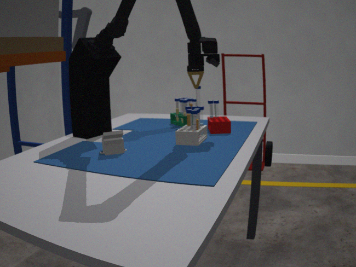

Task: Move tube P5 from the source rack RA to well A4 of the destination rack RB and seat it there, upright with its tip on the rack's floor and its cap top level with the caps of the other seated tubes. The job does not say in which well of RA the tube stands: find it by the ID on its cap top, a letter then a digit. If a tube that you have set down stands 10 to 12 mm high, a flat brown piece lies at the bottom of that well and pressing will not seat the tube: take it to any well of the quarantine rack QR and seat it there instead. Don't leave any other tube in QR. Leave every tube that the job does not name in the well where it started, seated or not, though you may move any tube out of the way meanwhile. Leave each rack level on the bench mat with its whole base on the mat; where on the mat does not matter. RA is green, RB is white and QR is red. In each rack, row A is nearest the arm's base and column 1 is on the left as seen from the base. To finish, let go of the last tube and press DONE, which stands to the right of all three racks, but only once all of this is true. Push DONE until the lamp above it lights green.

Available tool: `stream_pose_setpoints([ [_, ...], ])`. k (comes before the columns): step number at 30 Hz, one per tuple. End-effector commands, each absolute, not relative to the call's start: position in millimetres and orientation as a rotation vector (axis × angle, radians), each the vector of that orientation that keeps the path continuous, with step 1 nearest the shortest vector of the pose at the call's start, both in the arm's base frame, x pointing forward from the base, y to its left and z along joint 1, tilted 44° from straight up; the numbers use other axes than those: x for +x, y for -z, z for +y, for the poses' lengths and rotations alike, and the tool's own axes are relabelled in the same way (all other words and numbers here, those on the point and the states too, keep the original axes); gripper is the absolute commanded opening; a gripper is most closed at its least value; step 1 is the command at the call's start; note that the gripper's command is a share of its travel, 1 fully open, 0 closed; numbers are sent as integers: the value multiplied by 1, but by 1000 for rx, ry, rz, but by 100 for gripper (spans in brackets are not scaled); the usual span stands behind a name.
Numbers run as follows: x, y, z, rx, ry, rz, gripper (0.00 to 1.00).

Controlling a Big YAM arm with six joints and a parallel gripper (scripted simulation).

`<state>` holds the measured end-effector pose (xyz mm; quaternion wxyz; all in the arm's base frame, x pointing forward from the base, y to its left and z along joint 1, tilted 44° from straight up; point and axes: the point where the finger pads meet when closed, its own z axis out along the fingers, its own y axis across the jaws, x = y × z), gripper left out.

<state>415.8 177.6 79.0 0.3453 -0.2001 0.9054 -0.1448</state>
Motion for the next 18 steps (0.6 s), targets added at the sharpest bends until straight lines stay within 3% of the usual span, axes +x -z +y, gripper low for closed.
stream_pose_setpoints([
  [1, 415, -82, 182, -728, 444, 2307, 0],
  [18, 415, -81, 183, -1311, 662, 2109, 0],
])
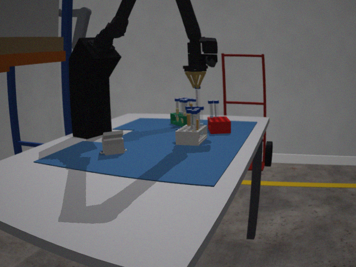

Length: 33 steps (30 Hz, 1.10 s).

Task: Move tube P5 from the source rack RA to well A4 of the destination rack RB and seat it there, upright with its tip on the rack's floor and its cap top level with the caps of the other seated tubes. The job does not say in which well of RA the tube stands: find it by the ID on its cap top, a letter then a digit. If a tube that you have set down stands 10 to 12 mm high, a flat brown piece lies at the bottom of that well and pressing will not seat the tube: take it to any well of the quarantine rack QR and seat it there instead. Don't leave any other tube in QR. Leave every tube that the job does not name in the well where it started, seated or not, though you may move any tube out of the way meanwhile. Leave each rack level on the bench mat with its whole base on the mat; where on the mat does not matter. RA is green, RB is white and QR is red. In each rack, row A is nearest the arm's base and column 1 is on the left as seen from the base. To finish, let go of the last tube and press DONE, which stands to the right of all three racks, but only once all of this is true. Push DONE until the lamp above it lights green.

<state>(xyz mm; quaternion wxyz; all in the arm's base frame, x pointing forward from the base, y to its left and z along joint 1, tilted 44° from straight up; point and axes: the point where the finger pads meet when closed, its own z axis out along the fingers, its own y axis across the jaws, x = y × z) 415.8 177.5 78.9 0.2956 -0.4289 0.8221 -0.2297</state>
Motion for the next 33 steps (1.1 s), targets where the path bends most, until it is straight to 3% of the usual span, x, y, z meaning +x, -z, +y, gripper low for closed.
stream_pose_setpoints([
  [1, 415, -81, 183, -1349, 676, 2092, 0],
  [33, 456, -126, 154, -1451, 723, 2032, 0],
])
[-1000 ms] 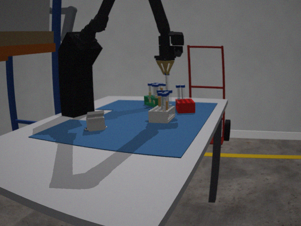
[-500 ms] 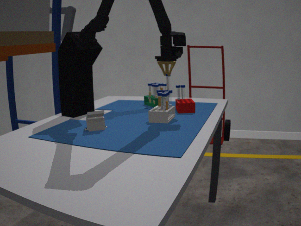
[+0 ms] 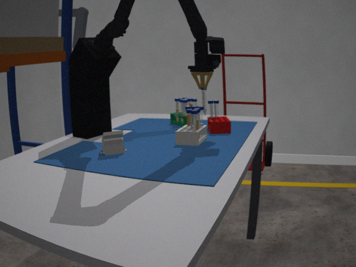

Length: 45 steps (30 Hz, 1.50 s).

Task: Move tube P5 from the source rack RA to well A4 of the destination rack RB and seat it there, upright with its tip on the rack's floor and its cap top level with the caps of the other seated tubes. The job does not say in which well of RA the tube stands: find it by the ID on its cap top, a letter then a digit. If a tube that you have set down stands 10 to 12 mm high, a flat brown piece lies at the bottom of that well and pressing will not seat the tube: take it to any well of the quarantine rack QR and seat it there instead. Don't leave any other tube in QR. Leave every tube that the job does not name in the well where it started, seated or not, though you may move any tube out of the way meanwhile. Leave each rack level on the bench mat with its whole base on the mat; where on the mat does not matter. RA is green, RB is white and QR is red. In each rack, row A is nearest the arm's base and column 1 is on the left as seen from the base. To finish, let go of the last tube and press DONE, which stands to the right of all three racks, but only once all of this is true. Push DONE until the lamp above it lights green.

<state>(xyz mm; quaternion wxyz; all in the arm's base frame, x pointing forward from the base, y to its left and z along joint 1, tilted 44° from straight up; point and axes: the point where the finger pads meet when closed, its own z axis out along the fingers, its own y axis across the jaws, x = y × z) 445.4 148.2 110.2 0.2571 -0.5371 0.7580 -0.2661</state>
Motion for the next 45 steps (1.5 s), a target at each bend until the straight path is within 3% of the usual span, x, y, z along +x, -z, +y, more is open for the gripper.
stream_pose_setpoints([
  [1, 457, -124, 155, -1452, 722, 2037, 0],
  [45, 477, -147, 168, -1436, 718, 2028, 0],
])
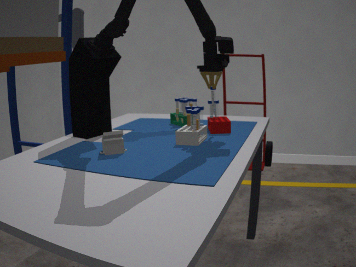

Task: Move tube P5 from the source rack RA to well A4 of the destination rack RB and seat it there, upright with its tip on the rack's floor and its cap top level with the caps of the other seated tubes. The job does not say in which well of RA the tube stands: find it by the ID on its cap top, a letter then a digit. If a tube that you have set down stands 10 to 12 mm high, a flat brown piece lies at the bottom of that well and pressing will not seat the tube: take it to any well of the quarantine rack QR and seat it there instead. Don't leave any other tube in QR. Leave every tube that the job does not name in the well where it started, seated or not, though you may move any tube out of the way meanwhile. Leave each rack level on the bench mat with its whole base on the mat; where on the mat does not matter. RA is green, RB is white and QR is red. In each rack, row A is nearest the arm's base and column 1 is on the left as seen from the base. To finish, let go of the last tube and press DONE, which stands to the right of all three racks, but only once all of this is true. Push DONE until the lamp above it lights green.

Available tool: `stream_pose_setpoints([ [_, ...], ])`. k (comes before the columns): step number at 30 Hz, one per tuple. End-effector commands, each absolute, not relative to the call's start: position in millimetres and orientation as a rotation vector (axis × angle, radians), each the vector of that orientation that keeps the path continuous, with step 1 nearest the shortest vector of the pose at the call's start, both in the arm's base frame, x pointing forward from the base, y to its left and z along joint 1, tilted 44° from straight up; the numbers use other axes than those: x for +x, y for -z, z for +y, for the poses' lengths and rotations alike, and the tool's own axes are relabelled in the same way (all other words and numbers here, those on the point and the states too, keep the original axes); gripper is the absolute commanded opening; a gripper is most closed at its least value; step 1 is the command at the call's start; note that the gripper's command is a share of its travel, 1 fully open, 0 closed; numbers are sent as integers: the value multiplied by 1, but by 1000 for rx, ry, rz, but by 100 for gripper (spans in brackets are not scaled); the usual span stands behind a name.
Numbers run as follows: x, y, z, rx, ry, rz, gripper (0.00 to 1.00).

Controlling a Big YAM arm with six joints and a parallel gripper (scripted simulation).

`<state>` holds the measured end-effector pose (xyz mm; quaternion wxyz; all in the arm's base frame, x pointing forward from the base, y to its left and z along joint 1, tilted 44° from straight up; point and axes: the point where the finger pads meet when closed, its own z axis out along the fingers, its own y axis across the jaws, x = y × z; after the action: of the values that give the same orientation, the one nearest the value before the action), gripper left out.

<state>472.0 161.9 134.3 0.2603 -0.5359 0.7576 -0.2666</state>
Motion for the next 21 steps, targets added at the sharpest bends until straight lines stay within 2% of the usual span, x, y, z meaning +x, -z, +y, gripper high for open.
stream_pose_setpoints([
  [1, 477, -147, 168, -1436, 718, 2028, 0],
  [21, 485, -145, 167, -1438, 722, 2029, 0],
])
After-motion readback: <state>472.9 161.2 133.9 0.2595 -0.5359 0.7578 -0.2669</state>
